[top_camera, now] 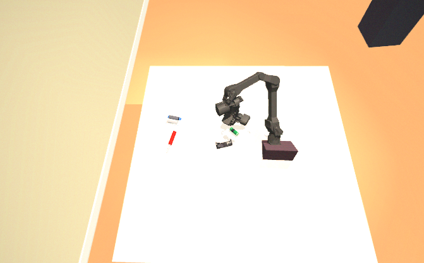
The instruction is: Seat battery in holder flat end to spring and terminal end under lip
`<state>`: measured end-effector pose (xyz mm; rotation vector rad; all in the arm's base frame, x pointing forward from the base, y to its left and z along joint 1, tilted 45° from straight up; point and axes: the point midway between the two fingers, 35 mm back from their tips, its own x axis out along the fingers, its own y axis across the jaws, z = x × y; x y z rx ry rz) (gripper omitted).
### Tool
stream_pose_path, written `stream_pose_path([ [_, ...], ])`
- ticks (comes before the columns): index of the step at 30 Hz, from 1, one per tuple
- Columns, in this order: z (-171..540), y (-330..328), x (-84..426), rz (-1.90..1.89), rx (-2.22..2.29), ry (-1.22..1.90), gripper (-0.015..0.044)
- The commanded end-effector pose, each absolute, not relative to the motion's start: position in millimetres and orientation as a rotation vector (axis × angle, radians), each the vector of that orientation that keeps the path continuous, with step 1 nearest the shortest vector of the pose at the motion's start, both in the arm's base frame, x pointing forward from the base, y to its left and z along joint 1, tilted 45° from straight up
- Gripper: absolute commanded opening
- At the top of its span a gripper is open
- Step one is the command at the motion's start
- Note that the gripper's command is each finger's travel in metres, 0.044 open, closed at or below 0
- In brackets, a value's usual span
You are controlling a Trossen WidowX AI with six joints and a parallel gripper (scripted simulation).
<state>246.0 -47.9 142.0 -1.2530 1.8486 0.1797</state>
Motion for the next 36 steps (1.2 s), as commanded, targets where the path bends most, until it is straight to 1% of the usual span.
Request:
stream_pose_path([
  [1,130,-56,241,0.452,-1.443,1.88,0.021],
  [2,127,-58,240,0.542,-1.5,1.881,0.0236],
  [7,111,-67,233,1.01,-1.77,1.838,0.0237],
  [11,99,-75,227,1.407,-1.962,1.741,0.0237],
  [13,95,-77,225,1.539,-2.018,1.697,0.0237],
  [36,81,-90,224,1.556,-2.025,1.688,0.0237],
])
